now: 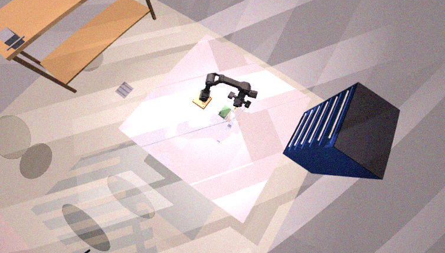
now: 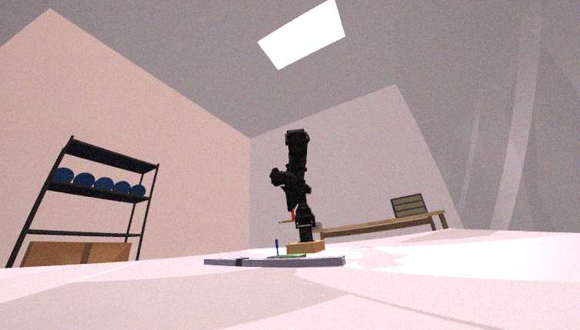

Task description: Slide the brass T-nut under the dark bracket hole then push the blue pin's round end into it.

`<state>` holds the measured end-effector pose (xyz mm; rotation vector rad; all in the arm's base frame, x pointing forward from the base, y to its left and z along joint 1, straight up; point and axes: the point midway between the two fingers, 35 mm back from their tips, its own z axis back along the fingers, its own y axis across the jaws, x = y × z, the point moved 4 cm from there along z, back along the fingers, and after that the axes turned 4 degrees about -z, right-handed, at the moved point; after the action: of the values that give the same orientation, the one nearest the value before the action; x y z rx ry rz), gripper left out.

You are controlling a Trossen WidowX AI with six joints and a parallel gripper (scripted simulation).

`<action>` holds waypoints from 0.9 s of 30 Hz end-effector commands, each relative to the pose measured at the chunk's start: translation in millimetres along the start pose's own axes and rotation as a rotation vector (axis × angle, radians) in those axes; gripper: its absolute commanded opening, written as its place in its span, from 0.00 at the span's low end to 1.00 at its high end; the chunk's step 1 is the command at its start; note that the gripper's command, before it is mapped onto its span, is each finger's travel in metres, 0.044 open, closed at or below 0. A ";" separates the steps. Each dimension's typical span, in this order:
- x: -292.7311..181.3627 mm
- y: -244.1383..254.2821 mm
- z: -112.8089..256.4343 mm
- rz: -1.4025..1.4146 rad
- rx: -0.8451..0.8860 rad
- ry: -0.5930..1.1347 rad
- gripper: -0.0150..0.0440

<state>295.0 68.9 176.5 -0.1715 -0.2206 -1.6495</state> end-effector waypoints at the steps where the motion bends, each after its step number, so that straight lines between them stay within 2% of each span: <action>1: -6.1 3.7 -0.3 -0.005 -0.009 0.001 0.00; 27: -40.8 28.6 4.7 -0.047 -0.018 0.004 0.00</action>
<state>324.6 102.4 174.9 -0.1722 -0.2150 -1.6942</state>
